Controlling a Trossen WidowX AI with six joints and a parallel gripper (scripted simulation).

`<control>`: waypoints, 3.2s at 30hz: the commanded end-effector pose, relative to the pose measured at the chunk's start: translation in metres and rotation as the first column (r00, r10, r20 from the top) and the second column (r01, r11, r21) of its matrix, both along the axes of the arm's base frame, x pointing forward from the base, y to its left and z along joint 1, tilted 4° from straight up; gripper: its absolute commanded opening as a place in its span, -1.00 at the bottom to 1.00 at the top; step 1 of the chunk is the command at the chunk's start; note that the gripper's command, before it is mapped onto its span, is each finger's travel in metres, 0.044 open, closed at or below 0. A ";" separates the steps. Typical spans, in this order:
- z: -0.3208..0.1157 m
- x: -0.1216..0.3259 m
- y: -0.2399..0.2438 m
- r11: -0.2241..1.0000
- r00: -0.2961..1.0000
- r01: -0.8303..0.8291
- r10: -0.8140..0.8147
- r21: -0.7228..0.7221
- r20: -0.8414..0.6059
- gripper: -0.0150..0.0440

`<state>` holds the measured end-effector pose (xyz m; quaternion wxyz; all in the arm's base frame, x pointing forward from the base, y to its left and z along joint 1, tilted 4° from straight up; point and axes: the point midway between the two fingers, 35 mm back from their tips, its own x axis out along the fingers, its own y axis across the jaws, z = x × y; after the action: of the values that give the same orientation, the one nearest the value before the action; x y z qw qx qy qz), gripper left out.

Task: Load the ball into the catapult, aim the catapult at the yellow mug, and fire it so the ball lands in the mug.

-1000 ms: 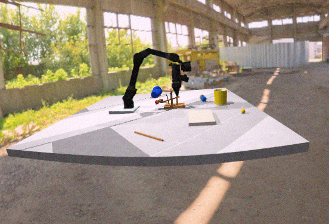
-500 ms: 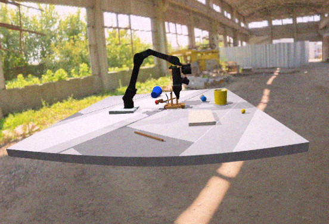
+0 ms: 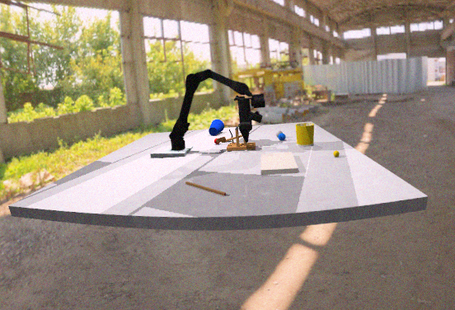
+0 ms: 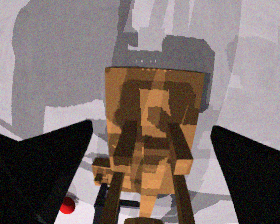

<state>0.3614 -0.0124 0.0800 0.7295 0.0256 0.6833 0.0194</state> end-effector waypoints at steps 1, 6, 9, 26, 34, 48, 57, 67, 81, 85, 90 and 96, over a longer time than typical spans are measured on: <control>-0.008 -0.001 0.000 1.000 1.000 0.007 -0.007 0.000 -0.006 1.00; -0.007 0.000 0.000 1.000 1.000 0.000 0.000 0.000 -0.002 0.91; -0.007 0.000 0.000 1.000 1.000 0.000 0.000 0.000 -0.002 0.64; 0.031 -0.002 -0.002 1.000 1.000 0.000 0.000 -0.001 -0.003 -0.47; 0.039 -0.002 -0.003 1.000 1.000 0.003 -0.003 -0.001 -0.004 -0.49; 0.016 0.000 -0.001 1.000 1.000 0.004 -0.004 -0.001 -0.005 -0.49; 0.002 0.001 0.000 1.000 1.000 0.005 -0.005 -0.001 -0.005 -0.49; -0.005 0.000 0.000 1.000 1.000 0.000 0.000 0.000 -0.011 -0.49; -0.005 0.000 0.000 1.000 1.000 0.000 0.000 0.000 -0.011 0.58; 0.015 0.002 -0.002 1.000 1.000 0.000 0.000 0.000 -0.011 0.93; 0.084 -0.004 -0.006 1.000 1.000 0.000 0.000 -0.001 -0.011 1.00; 0.079 -0.002 -0.006 1.000 1.000 0.007 -0.007 -0.002 -0.006 1.00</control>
<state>0.3602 -0.0182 0.1683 0.7362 0.0266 0.6760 0.0158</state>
